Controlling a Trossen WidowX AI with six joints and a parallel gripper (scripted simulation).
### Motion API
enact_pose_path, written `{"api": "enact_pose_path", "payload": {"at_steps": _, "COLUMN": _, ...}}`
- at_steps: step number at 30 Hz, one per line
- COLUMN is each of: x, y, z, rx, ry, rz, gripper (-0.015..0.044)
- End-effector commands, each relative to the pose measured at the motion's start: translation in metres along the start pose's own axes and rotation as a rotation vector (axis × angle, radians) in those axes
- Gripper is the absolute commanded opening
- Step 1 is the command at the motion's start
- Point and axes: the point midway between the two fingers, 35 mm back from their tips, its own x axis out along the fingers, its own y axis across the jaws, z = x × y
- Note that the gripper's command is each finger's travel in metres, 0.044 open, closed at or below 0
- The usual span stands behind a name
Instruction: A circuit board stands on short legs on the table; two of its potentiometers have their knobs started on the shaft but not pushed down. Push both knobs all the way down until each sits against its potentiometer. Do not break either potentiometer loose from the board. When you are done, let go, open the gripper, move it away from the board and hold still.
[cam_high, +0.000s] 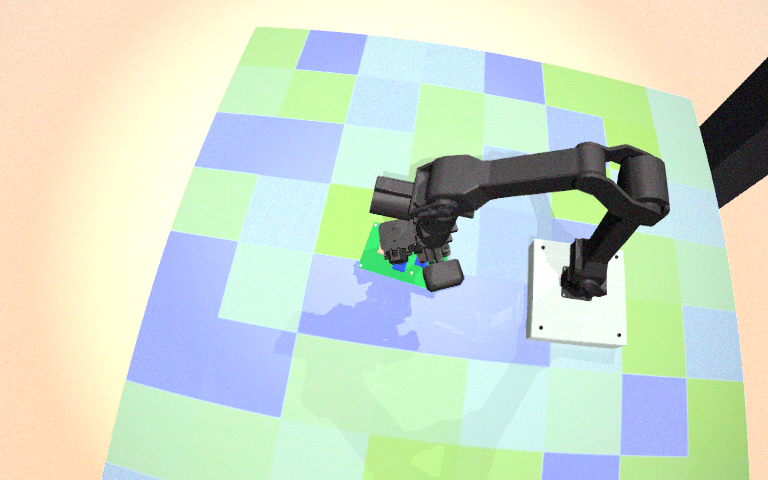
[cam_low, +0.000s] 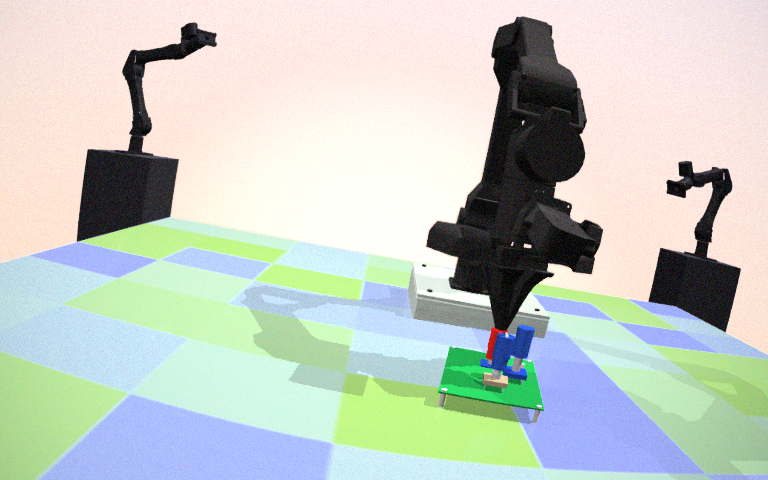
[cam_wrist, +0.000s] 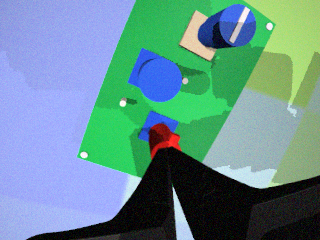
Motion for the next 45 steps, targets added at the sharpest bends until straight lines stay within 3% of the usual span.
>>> {"api": "enact_pose_path", "payload": {"at_steps": 1, "x": 0.011, "y": -0.001, "z": 0.001, "rx": 0.006, "ry": 0.013, "rz": 0.003, "gripper": 0.0000}}
{"api": "enact_pose_path", "payload": {"at_steps": 24, "x": -0.024, "y": -0.001, "z": 0.001, "rx": 0.006, "ry": 0.013, "rz": 0.003, "gripper": 0.0000}}
{"api": "enact_pose_path", "payload": {"at_steps": 32, "x": -0.018, "y": 0.000, "z": 0.000, "rx": 0.001, "ry": 0.018, "rz": 0.008, "gripper": 0.0210}}
{"api": "enact_pose_path", "payload": {"at_steps": 40, "x": -0.034, "y": -0.011, "z": 0.013, "rx": 0.027, "ry": -0.078, "rz": -0.012, "gripper": 0.0000}}
{"api": "enact_pose_path", "payload": {"at_steps": 45, "x": -0.037, "y": -0.014, "z": 0.018, "rx": -0.137, "ry": -0.070, "rz": -0.016, "gripper": 0.0000}}
